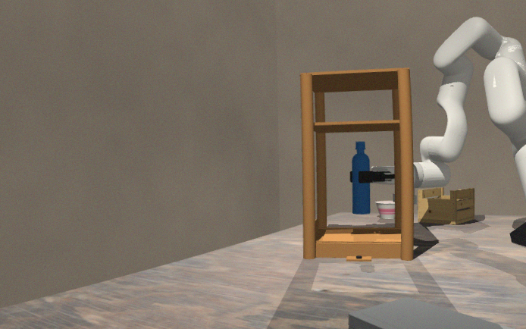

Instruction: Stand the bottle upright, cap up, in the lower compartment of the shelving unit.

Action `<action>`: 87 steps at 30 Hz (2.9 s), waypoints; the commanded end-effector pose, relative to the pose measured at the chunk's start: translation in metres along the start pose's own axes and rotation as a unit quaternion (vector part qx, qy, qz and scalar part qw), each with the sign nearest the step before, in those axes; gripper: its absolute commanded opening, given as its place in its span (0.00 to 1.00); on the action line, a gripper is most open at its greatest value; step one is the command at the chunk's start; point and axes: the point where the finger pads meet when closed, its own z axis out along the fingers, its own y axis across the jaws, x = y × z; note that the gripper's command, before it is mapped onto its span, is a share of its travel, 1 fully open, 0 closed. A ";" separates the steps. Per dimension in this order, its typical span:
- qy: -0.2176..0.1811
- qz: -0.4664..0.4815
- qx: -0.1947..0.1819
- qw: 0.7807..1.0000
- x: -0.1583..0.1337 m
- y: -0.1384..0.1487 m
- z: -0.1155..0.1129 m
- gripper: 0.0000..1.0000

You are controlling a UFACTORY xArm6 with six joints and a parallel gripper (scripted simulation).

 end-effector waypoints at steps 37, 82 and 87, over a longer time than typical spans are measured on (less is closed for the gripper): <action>-0.001 0.000 -0.204 0.979 -0.001 0.000 0.000 0.00; -0.002 -0.001 -0.434 0.901 -0.001 0.001 0.000 0.00; -0.001 -0.001 -0.450 0.893 -0.001 0.001 -0.001 0.00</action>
